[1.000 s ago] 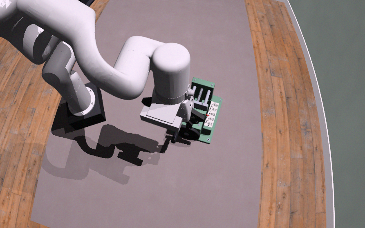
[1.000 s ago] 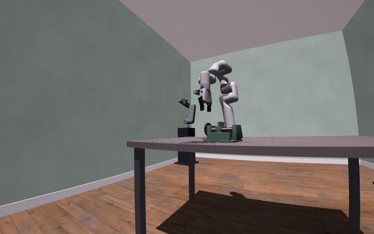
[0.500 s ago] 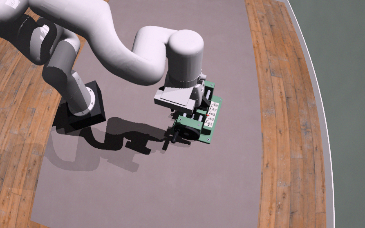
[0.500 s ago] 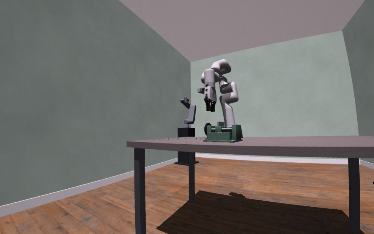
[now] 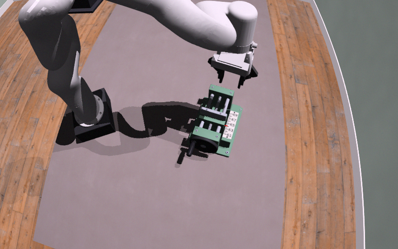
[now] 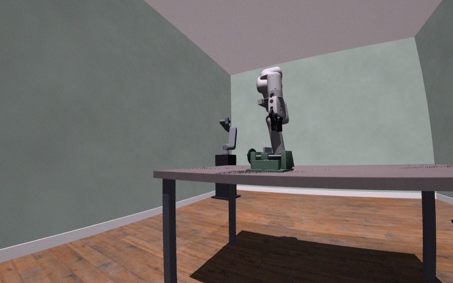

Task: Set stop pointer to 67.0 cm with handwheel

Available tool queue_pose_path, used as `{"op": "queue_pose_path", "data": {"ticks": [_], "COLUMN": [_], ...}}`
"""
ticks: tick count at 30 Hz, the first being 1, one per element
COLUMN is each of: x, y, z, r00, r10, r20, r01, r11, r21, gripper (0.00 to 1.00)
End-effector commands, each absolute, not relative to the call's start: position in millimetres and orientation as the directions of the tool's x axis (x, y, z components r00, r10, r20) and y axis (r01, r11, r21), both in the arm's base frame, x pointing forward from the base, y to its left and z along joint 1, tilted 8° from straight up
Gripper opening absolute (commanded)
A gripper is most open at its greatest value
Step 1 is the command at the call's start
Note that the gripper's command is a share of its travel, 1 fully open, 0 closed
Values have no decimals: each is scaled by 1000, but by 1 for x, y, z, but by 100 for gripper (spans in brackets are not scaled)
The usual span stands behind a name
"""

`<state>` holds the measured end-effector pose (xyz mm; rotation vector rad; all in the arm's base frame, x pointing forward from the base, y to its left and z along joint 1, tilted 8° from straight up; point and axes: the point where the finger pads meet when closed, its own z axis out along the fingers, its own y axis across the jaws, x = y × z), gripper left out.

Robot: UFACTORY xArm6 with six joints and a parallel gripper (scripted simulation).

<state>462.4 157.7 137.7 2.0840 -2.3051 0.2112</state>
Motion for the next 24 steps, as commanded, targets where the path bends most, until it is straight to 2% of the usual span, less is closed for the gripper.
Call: {"op": "queue_pose_path", "data": {"ticks": [1,6,11,24], "x": [470,471,474,474], "y": [171,172,167,167], "z": [138,134,95,91], "r00": [-104,-104,-104,-104], "r10": [-988,-988,-988,-988], "r20": [111,111,111,111], "r01": [-992,-992,-992,-992], "r11": [95,95,95,95], "r21": [-84,-84,-84,-84], "gripper": [57,57,57,57]}}
